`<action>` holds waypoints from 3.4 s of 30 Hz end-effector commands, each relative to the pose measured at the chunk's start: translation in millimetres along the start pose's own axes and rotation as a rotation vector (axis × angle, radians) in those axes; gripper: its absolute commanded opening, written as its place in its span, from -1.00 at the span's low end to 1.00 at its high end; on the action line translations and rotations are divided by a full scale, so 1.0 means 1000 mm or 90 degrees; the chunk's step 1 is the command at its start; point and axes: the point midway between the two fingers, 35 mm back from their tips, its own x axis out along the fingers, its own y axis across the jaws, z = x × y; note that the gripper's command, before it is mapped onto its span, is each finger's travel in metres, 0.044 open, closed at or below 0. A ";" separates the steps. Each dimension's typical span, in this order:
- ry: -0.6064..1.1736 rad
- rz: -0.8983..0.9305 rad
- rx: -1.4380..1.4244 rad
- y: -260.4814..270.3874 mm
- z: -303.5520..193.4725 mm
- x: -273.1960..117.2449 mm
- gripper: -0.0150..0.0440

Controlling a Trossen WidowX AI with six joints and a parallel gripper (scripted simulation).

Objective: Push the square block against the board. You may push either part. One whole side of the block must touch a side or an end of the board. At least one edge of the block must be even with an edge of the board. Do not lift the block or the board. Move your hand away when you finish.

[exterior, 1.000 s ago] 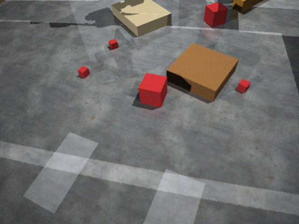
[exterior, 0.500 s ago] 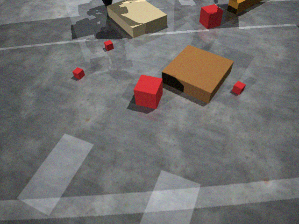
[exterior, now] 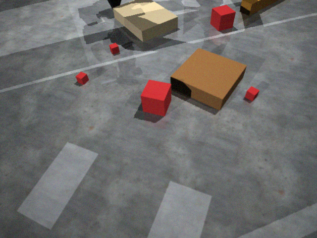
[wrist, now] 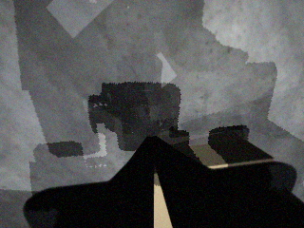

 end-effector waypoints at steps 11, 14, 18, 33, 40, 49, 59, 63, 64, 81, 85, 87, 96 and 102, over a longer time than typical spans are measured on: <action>0.005 0.000 0.001 0.000 -0.025 0.000 -0.49; 0.005 0.000 0.001 0.000 -0.030 -0.001 -0.49; 0.005 0.000 0.001 0.000 -0.036 -0.001 -0.49; 0.006 0.000 0.001 -0.001 -0.060 -0.001 -0.49; 0.006 0.000 0.001 -0.001 -0.071 -0.001 -0.49; 0.007 0.000 0.001 -0.003 -0.085 -0.001 -0.49; 0.006 0.000 0.001 -0.002 -0.080 -0.001 -0.49; 0.006 0.000 0.001 -0.001 -0.073 -0.001 -0.49; 0.006 0.000 0.001 -0.001 -0.072 -0.001 -0.49; 0.007 -0.001 0.000 0.000 -0.044 0.001 -0.49; 0.008 -0.002 0.000 0.000 -0.037 0.001 -0.49; 0.008 -0.002 0.000 0.000 -0.035 0.001 -0.49; 0.006 -0.002 0.000 0.000 -0.039 -0.054 -0.49; 0.007 -0.001 -0.053 0.002 -0.053 -0.054 -0.49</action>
